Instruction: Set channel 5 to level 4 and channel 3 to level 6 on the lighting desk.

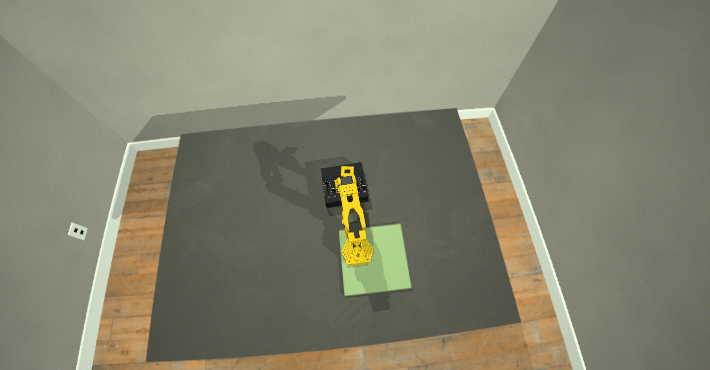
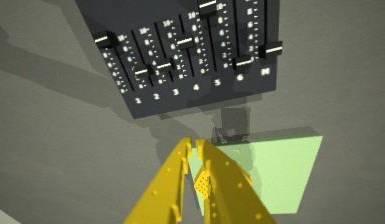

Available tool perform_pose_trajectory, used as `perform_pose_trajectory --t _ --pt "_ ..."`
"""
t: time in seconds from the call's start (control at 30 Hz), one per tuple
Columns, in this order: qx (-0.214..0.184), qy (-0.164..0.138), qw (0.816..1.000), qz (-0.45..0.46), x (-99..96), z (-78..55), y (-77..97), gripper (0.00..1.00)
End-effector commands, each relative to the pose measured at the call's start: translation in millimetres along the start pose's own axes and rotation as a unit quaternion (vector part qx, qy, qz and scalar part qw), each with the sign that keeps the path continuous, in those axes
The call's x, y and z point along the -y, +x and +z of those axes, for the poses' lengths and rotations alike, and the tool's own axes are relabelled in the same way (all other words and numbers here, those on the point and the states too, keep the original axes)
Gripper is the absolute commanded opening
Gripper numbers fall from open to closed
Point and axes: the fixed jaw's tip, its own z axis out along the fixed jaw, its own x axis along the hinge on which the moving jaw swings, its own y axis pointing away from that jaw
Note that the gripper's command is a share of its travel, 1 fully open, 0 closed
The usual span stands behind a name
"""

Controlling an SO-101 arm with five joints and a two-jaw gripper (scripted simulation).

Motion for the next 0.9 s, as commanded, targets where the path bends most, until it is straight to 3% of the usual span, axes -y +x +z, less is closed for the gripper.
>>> perform_pose_trajectory --t 0.0,0.2,0.4,0.47,0.67,0.87 --pt "-0.006 0.000 0.998 -0.062 -1.8 -0.2 0.7 0.00" --pt "-0.009 -0.001 0.986 -0.168 -2.6 0.5 1.7 0.00" --pt "-0.011 -0.003 0.960 -0.280 -3.1 1.2 2.7 0.00" --pt "-0.011 -0.003 0.960 -0.280 -3.1 1.2 2.7 0.00" --pt "-0.014 -0.005 0.919 -0.393 -3.3 2.0 3.5 0.00" --pt "-0.016 -0.008 0.863 -0.506 -3.3 2.8 4.1 0.00"
